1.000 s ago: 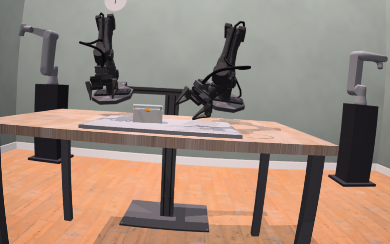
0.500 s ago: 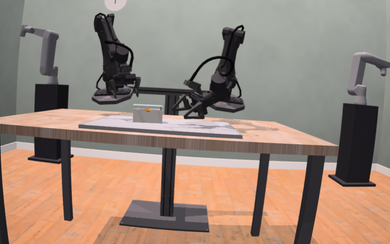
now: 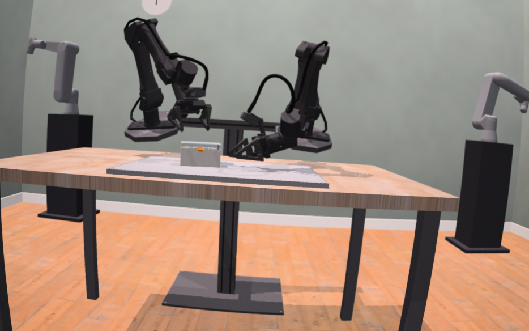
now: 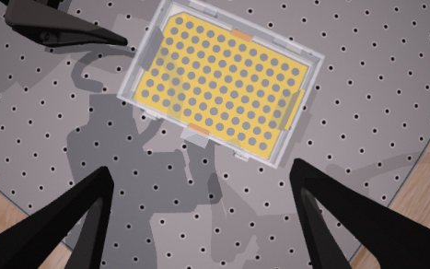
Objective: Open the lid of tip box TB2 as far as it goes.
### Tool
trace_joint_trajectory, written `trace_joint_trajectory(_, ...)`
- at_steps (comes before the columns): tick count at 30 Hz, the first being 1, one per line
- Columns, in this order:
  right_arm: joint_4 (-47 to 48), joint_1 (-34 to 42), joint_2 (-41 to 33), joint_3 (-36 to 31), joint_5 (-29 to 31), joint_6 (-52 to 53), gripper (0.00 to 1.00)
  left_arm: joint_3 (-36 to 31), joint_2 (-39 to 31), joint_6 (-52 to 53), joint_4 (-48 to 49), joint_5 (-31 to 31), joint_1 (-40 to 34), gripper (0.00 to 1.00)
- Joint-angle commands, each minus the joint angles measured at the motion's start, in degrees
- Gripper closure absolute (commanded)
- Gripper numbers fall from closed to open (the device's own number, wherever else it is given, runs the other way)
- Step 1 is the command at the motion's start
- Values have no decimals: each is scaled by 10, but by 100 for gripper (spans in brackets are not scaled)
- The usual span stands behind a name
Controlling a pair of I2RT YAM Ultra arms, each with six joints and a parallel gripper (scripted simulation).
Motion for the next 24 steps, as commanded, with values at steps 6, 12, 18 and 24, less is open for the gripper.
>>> trace_joint_trajectory(6, -2, 31, 9, -3, 12, -2, 0, -38, 40, 4, 62, 57, -30, 0)
trace_joint_trajectory(12, -2, 31, 7, -3, 12, -2, 0, -40, 41, 6, 61, 50, -32, 0)
trace_joint_trajectory(18, 1, 28, 4, 1, 12, 0, 0, -34, 39, 5, 62, 49, -28, 0)
trace_joint_trajectory(24, 1, 28, 4, 1, 12, 0, 0, -33, 45, -6, 75, 40, -42, 0)
